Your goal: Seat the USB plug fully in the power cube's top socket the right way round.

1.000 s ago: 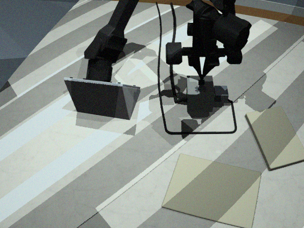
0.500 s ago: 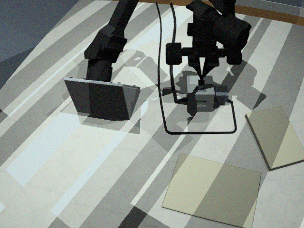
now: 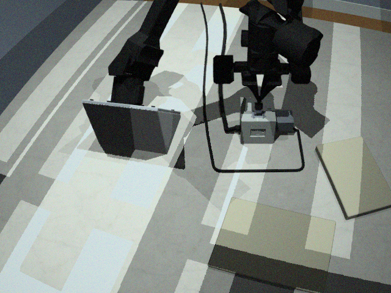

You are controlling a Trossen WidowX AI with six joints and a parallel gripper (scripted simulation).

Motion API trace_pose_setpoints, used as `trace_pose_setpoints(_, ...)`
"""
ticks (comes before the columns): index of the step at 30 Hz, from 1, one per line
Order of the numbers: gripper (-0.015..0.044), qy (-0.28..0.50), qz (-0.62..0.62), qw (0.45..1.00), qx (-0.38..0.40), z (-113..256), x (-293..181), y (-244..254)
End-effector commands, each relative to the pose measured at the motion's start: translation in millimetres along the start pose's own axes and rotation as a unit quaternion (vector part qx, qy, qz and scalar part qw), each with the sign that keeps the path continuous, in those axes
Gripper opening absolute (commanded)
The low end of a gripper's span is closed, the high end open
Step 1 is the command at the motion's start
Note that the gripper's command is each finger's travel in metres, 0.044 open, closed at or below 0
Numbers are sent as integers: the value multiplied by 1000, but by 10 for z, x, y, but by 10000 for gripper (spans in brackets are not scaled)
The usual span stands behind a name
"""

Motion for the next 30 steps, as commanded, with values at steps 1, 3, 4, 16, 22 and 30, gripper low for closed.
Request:
trace_pose_setpoints(1,0,-3,-2,1000,-2,-7,2,-2)
trace_pose_setpoints(3,0,-3,-3,1000,-2,-9,2,-1)
trace_pose_setpoints(4,0,-3,-3,1000,-2,-11,2,-1)
trace_pose_setpoints(16,0,-5,-4,1000,-2,-25,2,-1)
trace_pose_setpoints(22,0,-5,-4,1000,-2,-32,2,-1)
trace_pose_setpoints(30,0,-5,-4,1000,-2,-42,1,-1)
Point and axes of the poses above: the point midway between the two fingers, 35 mm back from their tips, its own z axis back along the fingers, its own y axis across the jaws, x = y × z, the point moved 8 cm from there along z, back along the fingers, and after that the axes turned 8 degrees about z, right-handed, at the moved point
